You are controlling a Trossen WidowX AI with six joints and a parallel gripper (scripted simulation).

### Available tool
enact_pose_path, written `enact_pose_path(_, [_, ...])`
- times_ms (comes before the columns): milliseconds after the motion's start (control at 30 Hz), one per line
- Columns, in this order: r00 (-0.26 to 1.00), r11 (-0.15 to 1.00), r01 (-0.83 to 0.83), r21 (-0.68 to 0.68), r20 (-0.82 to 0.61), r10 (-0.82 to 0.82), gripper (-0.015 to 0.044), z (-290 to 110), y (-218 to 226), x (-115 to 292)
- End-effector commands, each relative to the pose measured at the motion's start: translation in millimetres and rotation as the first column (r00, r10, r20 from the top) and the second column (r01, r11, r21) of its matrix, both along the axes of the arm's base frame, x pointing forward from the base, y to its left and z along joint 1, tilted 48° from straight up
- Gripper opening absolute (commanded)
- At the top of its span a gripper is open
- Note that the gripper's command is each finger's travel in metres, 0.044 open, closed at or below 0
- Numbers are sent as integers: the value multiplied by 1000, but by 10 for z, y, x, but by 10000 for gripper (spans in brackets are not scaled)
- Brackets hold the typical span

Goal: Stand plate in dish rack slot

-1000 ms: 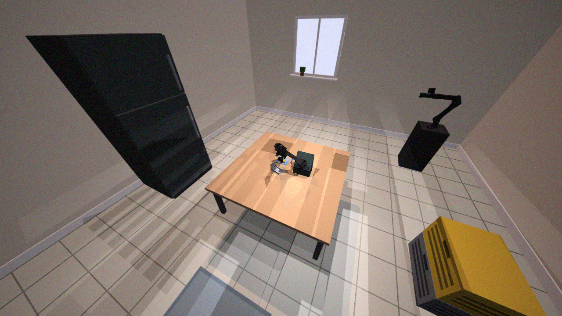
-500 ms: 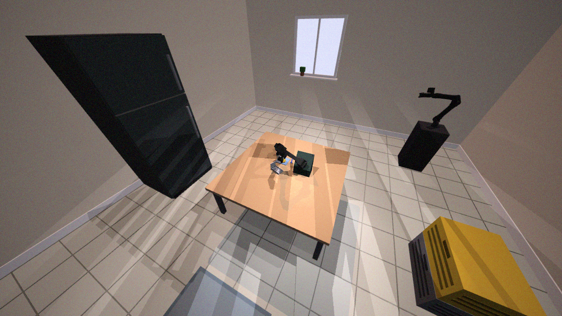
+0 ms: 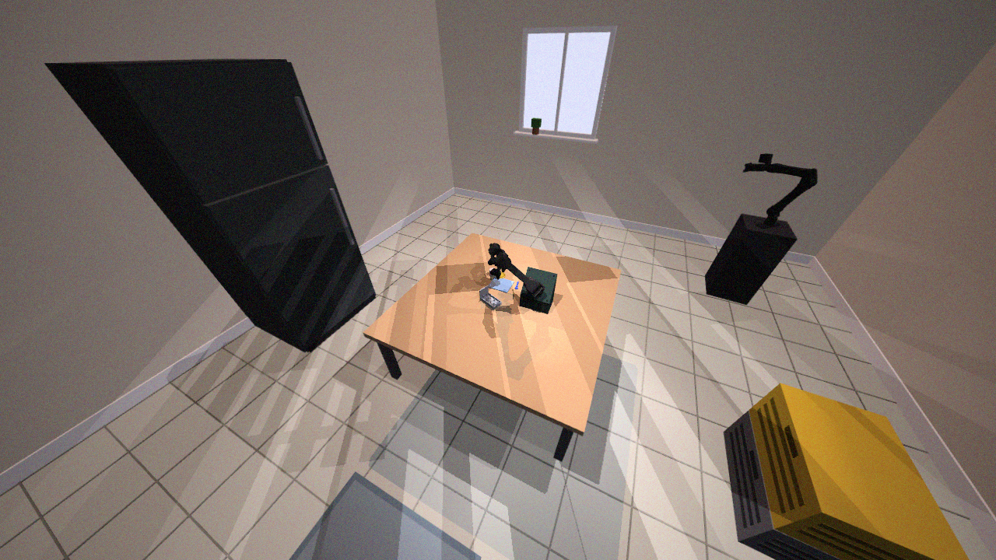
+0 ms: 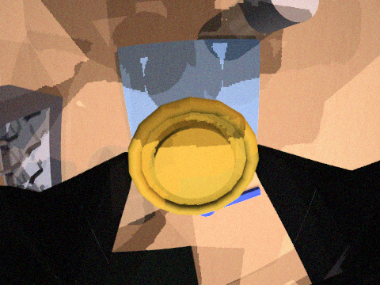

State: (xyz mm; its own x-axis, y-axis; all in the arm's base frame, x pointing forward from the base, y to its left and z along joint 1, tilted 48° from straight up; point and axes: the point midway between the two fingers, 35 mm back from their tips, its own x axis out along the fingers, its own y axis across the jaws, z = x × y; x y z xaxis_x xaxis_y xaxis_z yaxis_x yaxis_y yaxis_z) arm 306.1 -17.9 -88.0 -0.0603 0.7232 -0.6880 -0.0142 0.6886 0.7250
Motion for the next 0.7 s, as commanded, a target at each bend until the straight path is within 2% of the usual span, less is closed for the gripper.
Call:
enact_pose_path(0, [1000,1000,-4,-4,3,4,0,125,-156,23])
enact_pose_path(433, [1000,1000,-8,3,2,8,0,576,-652,72])
enact_pose_path(667, [1000,1000,7,4,-14,-7,0,687,-723,83])
